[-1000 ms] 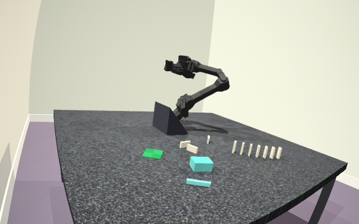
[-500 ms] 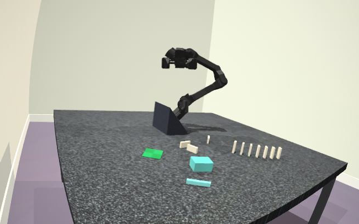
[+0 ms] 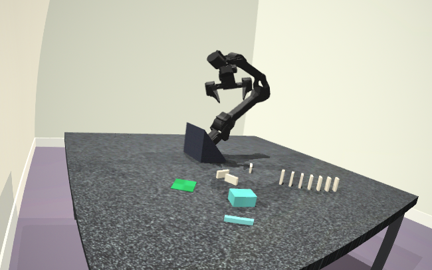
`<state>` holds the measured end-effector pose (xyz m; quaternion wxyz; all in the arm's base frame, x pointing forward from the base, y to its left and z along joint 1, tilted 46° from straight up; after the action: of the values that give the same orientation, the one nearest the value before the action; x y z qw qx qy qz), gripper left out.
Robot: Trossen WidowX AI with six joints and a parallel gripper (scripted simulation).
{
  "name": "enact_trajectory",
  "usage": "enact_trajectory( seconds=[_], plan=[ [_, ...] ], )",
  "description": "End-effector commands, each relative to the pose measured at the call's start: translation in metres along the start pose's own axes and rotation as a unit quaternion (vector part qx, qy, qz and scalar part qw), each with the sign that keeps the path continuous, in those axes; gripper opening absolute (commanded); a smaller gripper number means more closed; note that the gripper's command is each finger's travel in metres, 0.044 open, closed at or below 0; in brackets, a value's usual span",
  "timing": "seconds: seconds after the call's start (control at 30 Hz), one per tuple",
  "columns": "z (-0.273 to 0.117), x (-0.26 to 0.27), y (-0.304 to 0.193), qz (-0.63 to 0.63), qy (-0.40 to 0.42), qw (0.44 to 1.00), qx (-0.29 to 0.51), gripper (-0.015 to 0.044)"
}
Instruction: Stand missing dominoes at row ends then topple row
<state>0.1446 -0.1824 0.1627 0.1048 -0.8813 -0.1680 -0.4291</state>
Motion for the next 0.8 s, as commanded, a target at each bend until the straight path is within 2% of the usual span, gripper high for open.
enact_trajectory(
  seconds=[0.0, 0.23, 0.47, 0.77],
  plan=[
    [0.036, 0.015, -0.010, 0.010, -0.024, 0.996, 0.082, 0.0440],
    [0.099, 0.039, -0.049, 0.019, -0.097, 0.970, 0.221, 0.0440],
    [0.150, 0.052, -0.107, 0.012, -0.200, 0.923, 0.329, 0.0440],
    [0.171, 0.048, -0.125, 0.007, -0.225, 0.911, 0.346, 0.0440]
  ],
)
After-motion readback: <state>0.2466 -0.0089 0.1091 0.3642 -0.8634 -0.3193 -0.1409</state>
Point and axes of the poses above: the point midway between the two fingers, 35 mm back from their tips, its own z axis out along the fingers, its own x axis across the jaws, y = z × x, the point moved 2 cm from there along -z, back along the fingers, and after that the axes turned 13 degrees about z, right-handed, at the moved point
